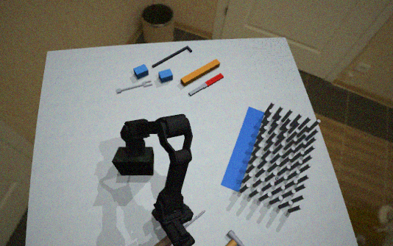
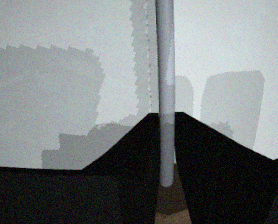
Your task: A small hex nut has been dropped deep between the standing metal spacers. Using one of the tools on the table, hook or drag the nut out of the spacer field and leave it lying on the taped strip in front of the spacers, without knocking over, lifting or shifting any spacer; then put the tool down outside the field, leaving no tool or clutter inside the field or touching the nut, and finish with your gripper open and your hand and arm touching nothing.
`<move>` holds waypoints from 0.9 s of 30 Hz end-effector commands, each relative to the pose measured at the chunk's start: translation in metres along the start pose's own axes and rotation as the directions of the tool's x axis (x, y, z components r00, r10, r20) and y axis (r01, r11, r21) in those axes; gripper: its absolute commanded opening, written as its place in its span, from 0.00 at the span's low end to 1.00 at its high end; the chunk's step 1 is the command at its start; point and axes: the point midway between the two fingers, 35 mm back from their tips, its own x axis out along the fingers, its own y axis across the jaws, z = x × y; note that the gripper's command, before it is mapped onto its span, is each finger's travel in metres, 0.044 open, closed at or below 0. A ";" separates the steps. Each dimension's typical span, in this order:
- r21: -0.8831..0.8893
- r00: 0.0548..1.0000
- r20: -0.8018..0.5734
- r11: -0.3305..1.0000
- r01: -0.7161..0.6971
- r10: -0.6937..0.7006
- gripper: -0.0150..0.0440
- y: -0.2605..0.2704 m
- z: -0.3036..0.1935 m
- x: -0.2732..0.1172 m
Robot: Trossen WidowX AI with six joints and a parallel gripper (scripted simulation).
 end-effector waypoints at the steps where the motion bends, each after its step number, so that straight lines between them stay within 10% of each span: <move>1: 0.001 1.000 0.000 1.000 -0.003 0.003 0.25 0.008 0.001 0.003; 20: -0.011 0.998 0.003 0.997 0.070 -0.070 0.25 0.008 0.000 0.003; 27: -0.012 0.997 0.003 0.997 0.076 -0.076 0.57 0.001 0.000 0.001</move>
